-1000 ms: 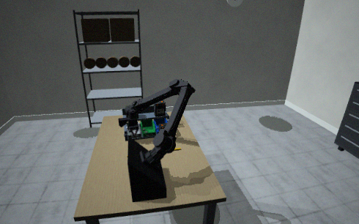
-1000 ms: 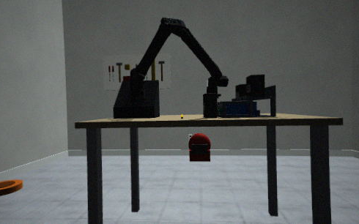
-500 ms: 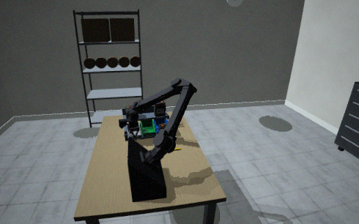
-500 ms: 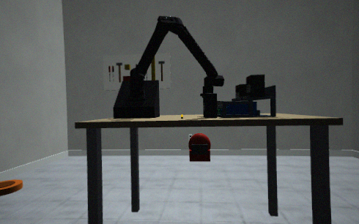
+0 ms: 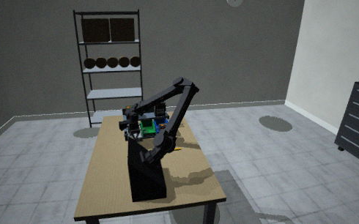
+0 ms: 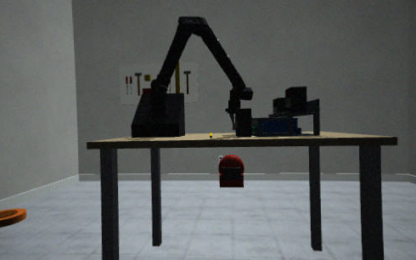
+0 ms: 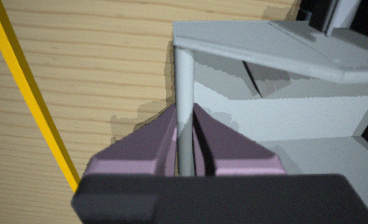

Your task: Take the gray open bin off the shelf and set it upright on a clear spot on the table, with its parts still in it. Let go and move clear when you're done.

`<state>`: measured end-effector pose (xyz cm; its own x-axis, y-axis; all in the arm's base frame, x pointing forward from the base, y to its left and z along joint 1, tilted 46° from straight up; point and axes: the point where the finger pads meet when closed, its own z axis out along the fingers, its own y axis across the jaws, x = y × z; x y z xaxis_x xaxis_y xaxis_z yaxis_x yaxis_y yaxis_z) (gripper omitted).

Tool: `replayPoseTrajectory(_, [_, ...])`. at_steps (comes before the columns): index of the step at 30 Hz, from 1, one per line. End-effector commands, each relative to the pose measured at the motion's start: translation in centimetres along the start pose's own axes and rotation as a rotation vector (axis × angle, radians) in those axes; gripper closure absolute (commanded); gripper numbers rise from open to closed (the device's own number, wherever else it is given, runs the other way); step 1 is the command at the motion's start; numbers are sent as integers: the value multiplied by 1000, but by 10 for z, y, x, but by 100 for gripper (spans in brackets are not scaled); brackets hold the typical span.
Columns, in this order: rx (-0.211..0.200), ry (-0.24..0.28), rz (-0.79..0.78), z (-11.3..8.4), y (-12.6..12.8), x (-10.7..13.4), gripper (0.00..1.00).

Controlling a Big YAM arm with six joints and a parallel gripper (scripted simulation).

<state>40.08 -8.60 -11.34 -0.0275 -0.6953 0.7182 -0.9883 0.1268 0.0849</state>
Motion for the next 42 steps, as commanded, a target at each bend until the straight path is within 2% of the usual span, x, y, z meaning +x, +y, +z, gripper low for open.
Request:
replayPoseTrajectory(1, [66,-13,30,-25,-6,0,100])
replayPoseTrajectory(8, [65,-12,30,-23,15,-1,100])
replayPoseTrajectory(10, [65,-12,30,-23,15,-1,100])
replayPoseTrajectory(11, [81,-18,46,-28,6,0,100])
replayPoseTrajectory(12, [65,-12,30,-23,20,-1,100])
replayPoseTrajectory(22, [64,-13,30,-21,41,-1,100])
replayPoseTrajectory(27, [68,-14,34,-22,42,-1,100])
replayPoseTrajectory(28, [78,-18,45,-26,36,-1,100])
replayPoseTrajectory(29, [67,-14,34,-22,45,-1,100])
replayPoseTrajectory(32, [59,-11,25,-21,51,-1,100])
replayPoseTrajectory(35, [74,-16,40,-24,43,-1,100])
replayPoseTrajectory(38, [64,-12,28,-22,50,-1,100])
replayPoseTrajectory(42, [71,-15,35,-24,46,-1,100])
